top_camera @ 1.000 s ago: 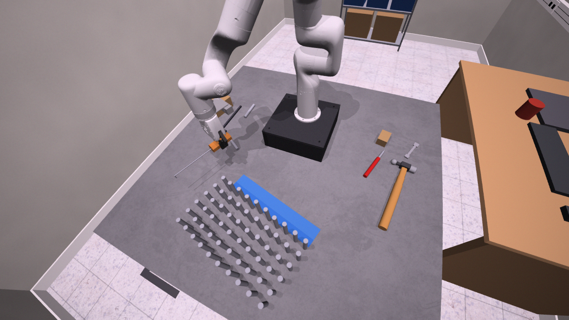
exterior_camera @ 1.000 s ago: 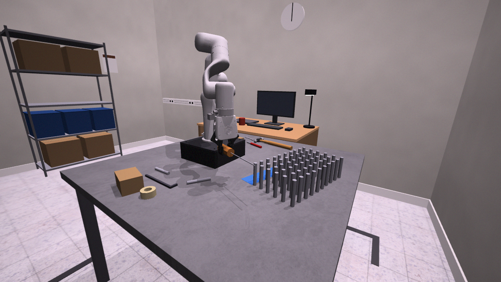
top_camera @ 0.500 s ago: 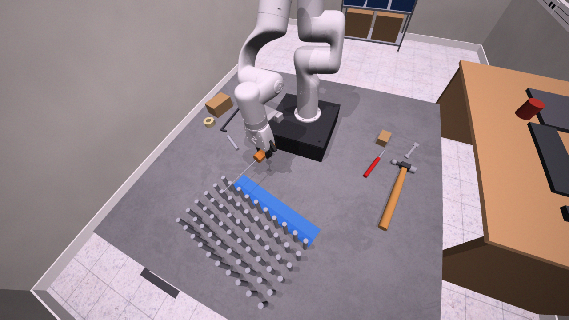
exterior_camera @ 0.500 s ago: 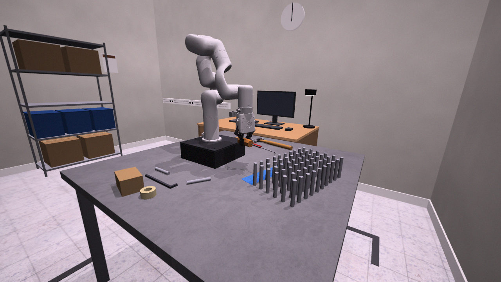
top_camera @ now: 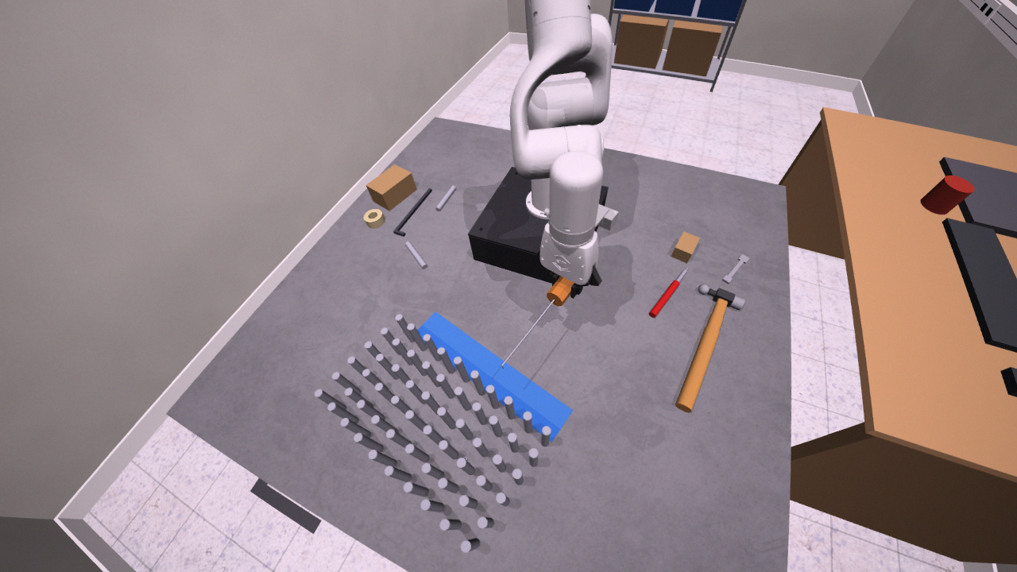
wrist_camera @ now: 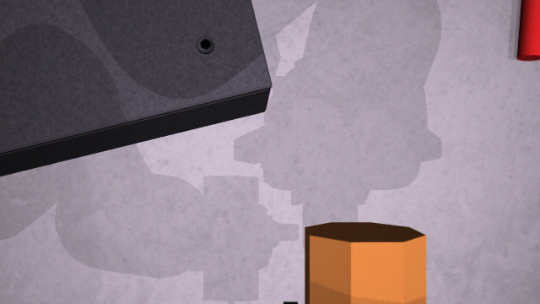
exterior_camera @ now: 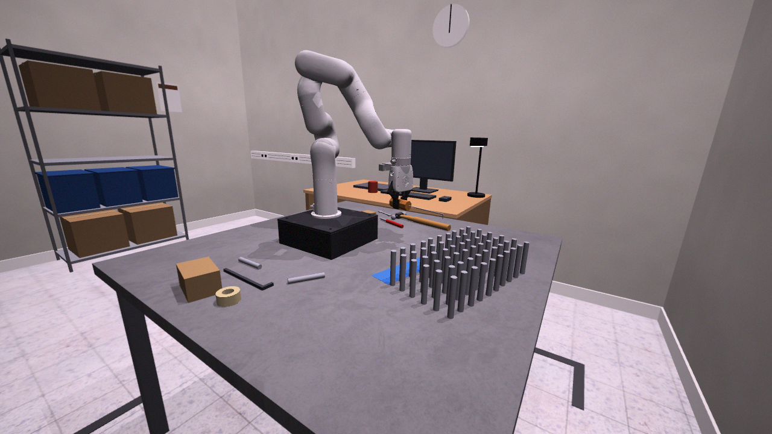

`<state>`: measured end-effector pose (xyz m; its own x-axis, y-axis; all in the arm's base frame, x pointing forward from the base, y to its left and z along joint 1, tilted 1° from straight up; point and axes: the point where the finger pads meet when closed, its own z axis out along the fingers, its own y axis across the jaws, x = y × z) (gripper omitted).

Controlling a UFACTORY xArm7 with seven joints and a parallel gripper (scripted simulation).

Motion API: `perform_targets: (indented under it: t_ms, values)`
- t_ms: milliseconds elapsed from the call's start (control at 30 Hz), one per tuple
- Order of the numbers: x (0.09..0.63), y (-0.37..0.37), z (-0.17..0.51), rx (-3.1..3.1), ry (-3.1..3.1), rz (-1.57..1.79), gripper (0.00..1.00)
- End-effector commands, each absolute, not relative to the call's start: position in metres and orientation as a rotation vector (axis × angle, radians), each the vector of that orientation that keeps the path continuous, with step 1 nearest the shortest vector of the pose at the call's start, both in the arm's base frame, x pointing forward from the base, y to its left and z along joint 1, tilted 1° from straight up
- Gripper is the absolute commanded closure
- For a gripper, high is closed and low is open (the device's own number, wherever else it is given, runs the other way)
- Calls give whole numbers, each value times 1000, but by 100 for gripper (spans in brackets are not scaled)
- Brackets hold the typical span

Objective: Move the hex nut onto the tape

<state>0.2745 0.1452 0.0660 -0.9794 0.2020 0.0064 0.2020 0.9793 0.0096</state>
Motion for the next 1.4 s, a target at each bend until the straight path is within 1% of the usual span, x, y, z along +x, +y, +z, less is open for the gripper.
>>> perform_targets:
  t_ms: [0,800,1067,1367]
  values:
    - [281,160,65,-346,-3120,17,100]
    - [281,160,62,-346,-3119,15,100]
    - [281,160,53,-345,-3119,12,100]
    - [281,160,27,-345,-3119,12,100]
